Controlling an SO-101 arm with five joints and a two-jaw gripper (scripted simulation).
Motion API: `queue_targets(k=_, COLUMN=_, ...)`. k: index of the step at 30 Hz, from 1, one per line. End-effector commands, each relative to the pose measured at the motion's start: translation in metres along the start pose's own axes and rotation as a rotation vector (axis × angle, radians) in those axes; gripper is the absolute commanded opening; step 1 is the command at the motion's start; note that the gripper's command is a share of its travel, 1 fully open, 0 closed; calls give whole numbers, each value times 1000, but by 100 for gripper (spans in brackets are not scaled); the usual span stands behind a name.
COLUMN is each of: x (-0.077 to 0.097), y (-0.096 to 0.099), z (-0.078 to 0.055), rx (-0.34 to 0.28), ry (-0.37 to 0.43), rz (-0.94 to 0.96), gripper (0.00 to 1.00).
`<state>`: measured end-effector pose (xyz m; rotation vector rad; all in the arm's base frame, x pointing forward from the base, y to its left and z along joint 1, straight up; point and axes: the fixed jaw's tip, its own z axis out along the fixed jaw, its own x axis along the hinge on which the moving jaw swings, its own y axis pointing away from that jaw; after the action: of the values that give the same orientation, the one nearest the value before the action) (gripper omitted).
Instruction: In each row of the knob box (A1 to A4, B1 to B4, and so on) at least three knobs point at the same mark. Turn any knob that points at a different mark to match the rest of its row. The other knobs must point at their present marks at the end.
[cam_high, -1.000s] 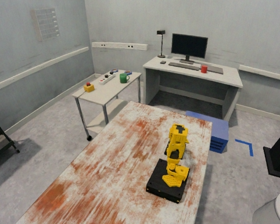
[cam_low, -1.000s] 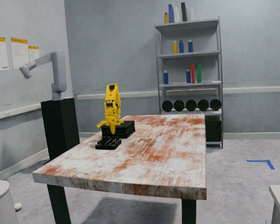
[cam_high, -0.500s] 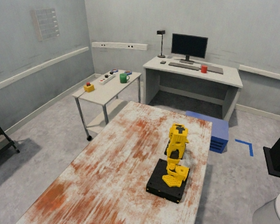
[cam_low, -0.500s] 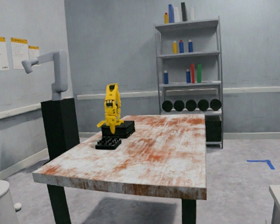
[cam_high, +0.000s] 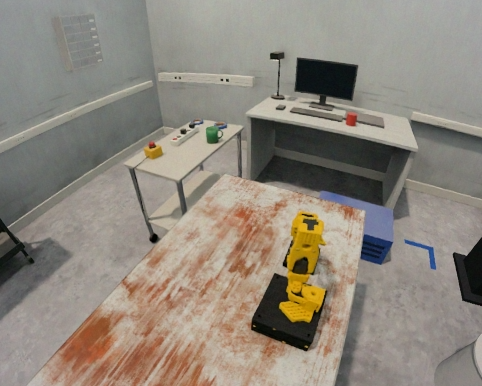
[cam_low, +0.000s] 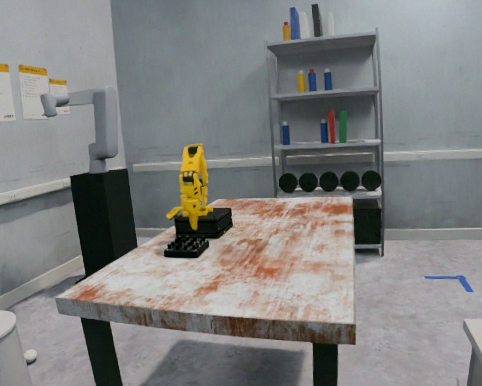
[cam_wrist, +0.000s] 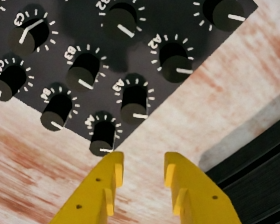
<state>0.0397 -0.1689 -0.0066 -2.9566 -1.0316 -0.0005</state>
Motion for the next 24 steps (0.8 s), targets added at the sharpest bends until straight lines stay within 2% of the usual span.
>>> queue_targets(k=1, x=-1, y=3, z=-3, rx=-12, ry=-5, rz=7, gripper=8)
queue_targets(k=24, x=-1, y=3, z=-3, rx=-11, ry=-5, rz=-23, gripper=8)
